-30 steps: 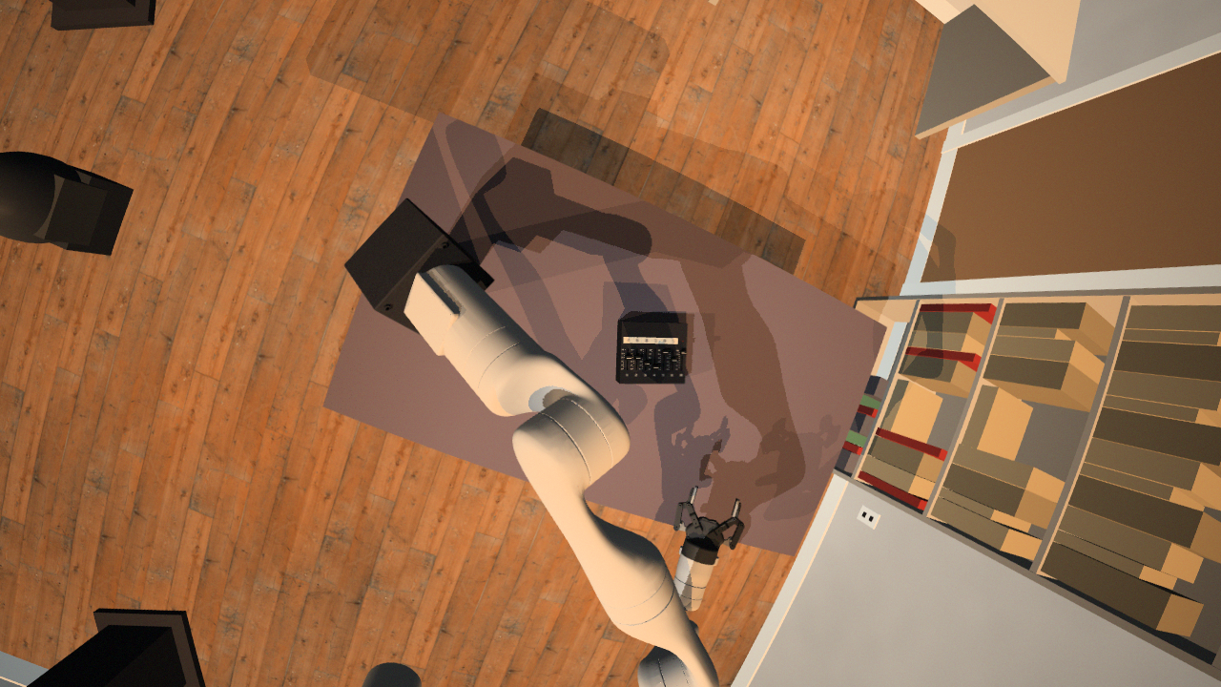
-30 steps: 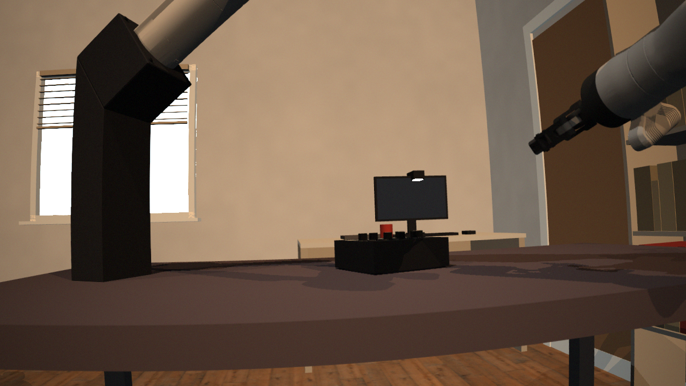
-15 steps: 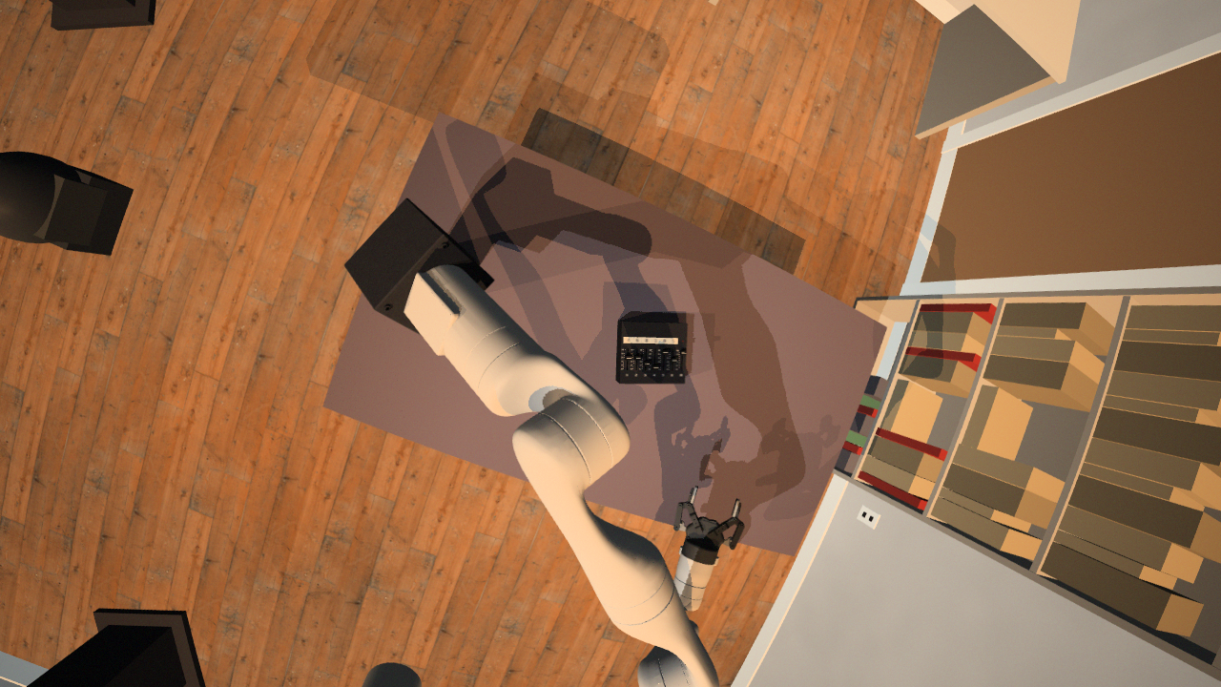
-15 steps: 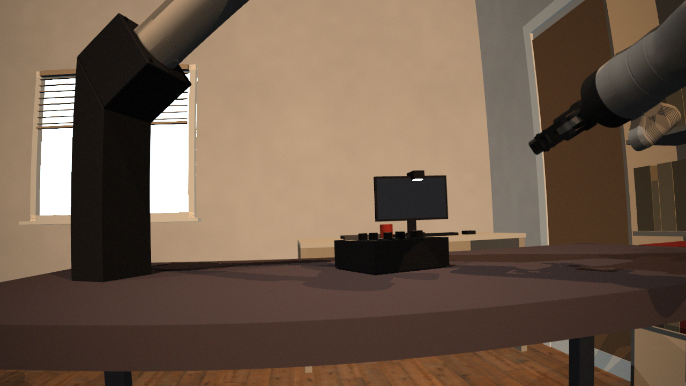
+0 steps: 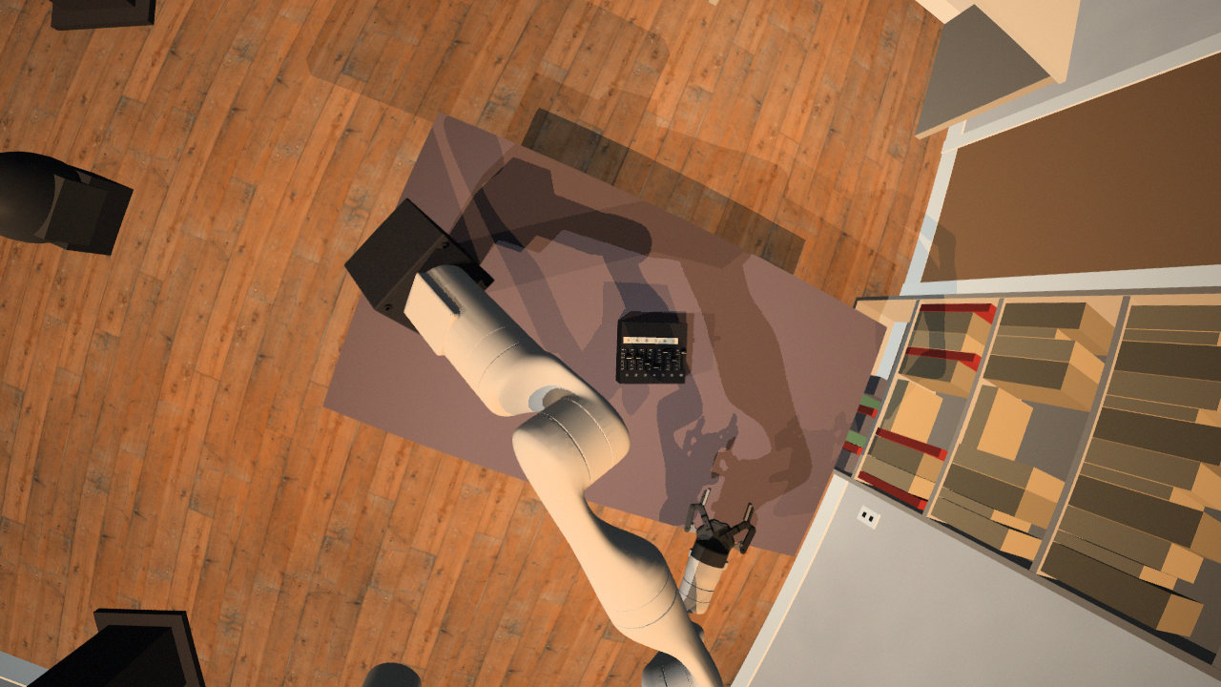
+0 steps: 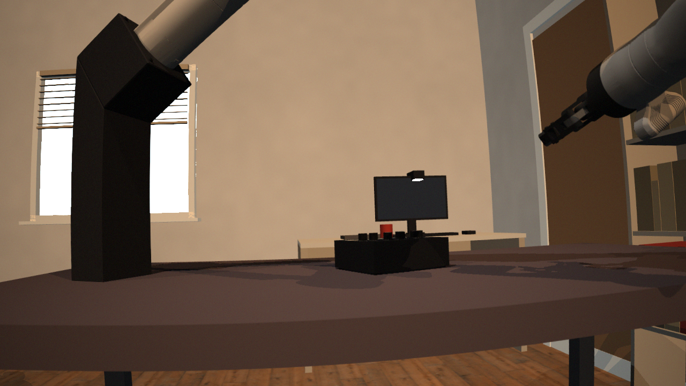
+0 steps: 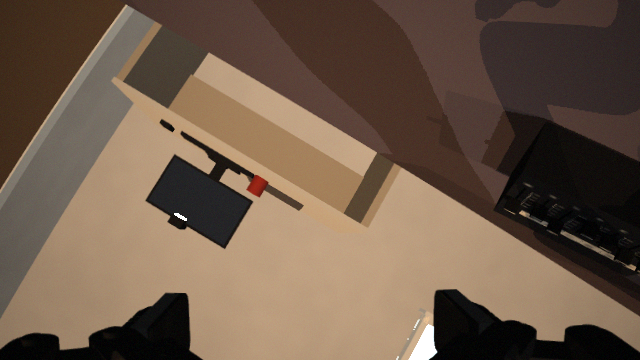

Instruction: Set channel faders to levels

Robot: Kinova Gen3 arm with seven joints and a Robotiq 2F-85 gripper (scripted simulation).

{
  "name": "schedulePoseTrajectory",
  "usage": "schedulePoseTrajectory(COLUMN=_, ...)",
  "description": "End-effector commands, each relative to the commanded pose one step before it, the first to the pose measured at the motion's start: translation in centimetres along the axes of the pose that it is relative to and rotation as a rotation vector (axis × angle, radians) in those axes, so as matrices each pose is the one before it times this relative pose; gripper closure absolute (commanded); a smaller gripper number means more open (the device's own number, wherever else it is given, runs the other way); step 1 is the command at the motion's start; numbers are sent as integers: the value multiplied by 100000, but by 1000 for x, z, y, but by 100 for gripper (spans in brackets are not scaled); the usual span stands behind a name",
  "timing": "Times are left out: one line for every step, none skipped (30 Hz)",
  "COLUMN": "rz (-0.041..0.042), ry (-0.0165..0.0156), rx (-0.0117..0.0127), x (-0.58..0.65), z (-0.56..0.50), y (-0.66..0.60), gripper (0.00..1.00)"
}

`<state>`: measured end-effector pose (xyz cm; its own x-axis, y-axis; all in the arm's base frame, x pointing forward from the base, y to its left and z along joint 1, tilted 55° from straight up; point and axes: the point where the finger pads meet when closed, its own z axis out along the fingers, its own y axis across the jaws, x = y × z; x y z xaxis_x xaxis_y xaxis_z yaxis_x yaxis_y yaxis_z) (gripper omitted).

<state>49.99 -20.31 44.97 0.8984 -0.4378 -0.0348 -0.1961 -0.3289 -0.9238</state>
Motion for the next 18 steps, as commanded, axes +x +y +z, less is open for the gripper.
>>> schedulePoseTrajectory(rz=-1855, ry=1073, rx=1237, x=-399, z=-84, y=-1385, gripper=0)
schedulePoseTrajectory(rz=-826, ry=424, rx=989, x=-107, z=59, y=-640, gripper=0)
schedulePoseTrajectory(rz=-886, ry=458, rx=1068, x=-116, z=72, y=-694, gripper=0)
schedulePoseTrajectory(rz=-944, ry=490, rx=1147, x=-126, z=86, y=-749, gripper=0)
schedulePoseTrajectory(rz=-998, ry=522, rx=1223, x=-135, z=103, y=-803, gripper=0)
schedulePoseTrajectory(rz=-1049, ry=553, rx=1298, x=-145, z=122, y=-857, gripper=0)
schedulePoseTrajectory(rz=-1095, ry=583, rx=1371, x=-155, z=143, y=-909, gripper=0)
schedulePoseTrajectory(rz=-1136, ry=612, rx=1440, x=-166, z=167, y=-960, gripper=0)
schedulePoseTrajectory(rz=-1171, ry=640, rx=1506, x=-176, z=193, y=-1008, gripper=0)
schedulePoseTrajectory(rz=-1201, ry=666, rx=1568, x=-187, z=222, y=-1054, gripper=0)
schedulePoseTrajectory(rz=-1223, ry=691, rx=1625, x=-199, z=253, y=-1097, gripper=0)
schedulePoseTrajectory(rz=-1238, ry=715, rx=1677, x=-210, z=288, y=-1136, gripper=0)
schedulePoseTrajectory(rz=-1245, ry=737, rx=1724, x=-222, z=324, y=-1171, gripper=0)
schedulePoseTrajectory(rz=0, ry=0, rx=0, x=0, z=0, y=0, gripper=0)
schedulePoseTrajectory(rz=0, ry=0, rx=0, x=0, z=0, y=0, gripper=0)
schedulePoseTrajectory(rz=-1243, ry=759, rx=1764, x=-235, z=363, y=-1201, gripper=0)
schedulePoseTrajectory(rz=-1233, ry=779, rx=1797, x=-249, z=404, y=-1226, gripper=0)
schedulePoseTrajectory(rz=-1214, ry=799, rx=1823, x=-263, z=447, y=-1244, gripper=0)
